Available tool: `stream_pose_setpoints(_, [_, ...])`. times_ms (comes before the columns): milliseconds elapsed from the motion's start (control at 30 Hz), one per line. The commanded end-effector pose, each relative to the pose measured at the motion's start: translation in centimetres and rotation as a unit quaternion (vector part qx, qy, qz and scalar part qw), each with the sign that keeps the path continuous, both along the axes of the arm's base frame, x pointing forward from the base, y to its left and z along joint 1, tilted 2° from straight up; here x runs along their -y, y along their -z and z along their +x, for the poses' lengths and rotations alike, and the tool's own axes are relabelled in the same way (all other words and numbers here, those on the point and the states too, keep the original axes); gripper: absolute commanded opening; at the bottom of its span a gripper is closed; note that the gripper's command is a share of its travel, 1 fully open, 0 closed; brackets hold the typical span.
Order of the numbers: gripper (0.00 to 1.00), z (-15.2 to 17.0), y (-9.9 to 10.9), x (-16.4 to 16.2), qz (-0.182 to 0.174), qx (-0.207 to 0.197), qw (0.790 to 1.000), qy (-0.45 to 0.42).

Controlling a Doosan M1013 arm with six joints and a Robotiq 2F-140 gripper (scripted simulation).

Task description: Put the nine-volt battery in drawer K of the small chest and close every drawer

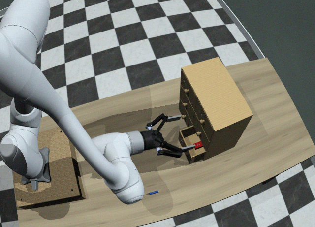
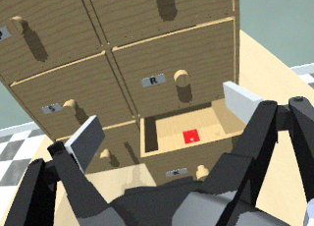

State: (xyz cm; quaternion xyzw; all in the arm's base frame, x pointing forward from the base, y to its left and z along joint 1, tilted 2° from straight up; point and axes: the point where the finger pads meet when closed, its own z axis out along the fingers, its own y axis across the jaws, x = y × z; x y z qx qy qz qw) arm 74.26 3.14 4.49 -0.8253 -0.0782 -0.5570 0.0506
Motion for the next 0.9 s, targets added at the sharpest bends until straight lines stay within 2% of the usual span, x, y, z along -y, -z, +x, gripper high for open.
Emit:
stream_pose_setpoints(0, [1.0, -0.7, -0.2, 0.4, 0.0, -0.001, 1.0, 0.002])
stream_pose_setpoints(233, [1.0, -3.0, -0.4, 0.8, 0.0, -0.001, 1.0, 0.002])
stream_pose_setpoints(867, [1.0, -13.2, -1.4, 2.7, 0.0, -0.001, 1.0, 0.002])
